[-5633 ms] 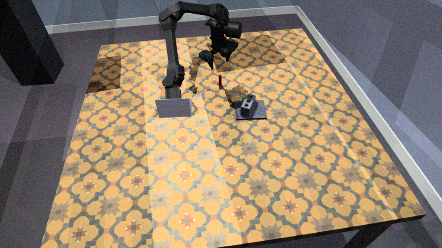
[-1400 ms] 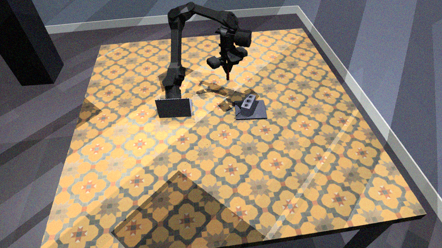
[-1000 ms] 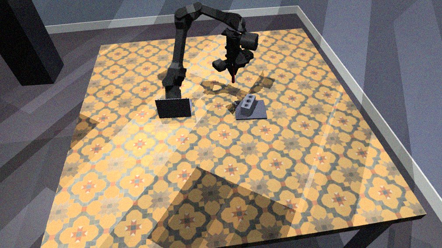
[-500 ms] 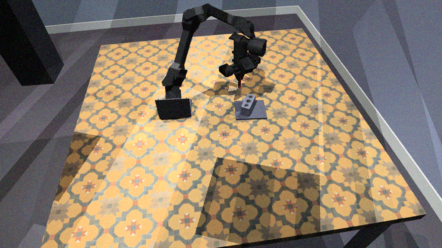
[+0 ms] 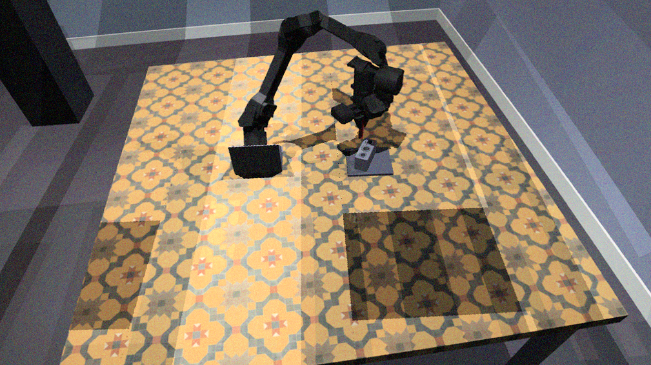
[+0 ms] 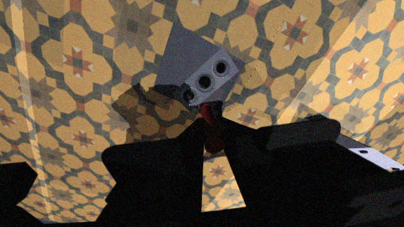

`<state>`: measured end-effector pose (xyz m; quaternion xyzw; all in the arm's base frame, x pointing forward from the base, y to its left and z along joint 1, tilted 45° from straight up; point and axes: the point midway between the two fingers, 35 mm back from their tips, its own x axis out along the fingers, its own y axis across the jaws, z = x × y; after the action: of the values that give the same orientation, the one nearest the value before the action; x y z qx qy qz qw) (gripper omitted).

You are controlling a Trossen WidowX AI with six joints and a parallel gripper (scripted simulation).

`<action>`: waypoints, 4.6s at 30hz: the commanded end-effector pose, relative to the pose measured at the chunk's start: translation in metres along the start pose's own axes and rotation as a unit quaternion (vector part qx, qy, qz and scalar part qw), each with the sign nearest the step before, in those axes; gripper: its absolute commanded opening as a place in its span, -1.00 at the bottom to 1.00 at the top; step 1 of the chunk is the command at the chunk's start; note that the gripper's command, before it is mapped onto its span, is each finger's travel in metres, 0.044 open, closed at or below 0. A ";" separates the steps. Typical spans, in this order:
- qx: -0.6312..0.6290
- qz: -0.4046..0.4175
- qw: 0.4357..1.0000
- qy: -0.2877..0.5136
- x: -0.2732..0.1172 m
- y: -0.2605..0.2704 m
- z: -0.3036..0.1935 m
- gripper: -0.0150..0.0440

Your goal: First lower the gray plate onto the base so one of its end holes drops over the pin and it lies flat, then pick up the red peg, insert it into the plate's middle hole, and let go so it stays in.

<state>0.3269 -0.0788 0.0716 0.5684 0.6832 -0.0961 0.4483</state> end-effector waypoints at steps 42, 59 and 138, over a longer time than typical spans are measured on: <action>-0.008 0.000 1.000 0.001 0.004 -0.003 0.033 -0.49; -0.010 -0.001 1.000 0.001 0.020 -0.003 0.033 -0.49; -0.010 -0.001 1.000 0.001 0.008 -0.006 0.031 0.02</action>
<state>0.3379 -0.0930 0.0433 0.5662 0.6849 -0.0904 0.4497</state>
